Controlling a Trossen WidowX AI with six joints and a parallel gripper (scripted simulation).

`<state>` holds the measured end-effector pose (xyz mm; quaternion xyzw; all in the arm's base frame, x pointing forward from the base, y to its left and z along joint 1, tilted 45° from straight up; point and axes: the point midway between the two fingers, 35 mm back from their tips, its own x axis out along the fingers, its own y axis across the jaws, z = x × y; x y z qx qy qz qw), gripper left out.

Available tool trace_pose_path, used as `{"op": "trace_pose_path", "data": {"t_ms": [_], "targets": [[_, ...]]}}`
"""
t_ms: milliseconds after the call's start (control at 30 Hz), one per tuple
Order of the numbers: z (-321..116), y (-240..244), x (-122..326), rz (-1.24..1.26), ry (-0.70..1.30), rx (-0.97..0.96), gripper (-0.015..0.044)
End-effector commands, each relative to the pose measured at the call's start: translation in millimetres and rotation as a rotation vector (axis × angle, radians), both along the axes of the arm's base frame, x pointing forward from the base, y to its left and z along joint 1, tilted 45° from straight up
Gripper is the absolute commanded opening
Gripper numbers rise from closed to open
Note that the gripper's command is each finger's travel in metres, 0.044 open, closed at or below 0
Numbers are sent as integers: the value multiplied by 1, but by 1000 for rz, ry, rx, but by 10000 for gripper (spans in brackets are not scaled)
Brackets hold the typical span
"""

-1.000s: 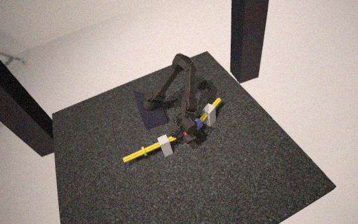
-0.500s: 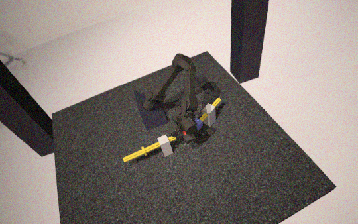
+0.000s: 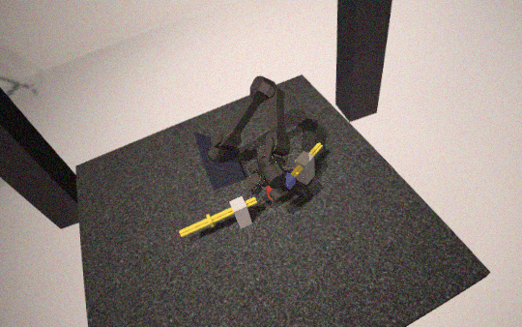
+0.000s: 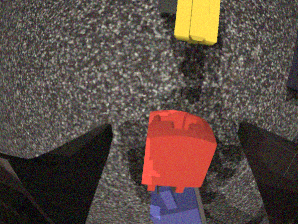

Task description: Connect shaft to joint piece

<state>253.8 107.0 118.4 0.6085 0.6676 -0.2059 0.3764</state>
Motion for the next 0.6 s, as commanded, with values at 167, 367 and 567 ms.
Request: {"op": "trace_pose_path", "data": {"t_ms": [167,367,567], "targets": [[21,-22,5,204,-203,-8,440],[35,-38,6,352,-343,-13,440],[49,-52,5,498,-484,-17,440]]}}
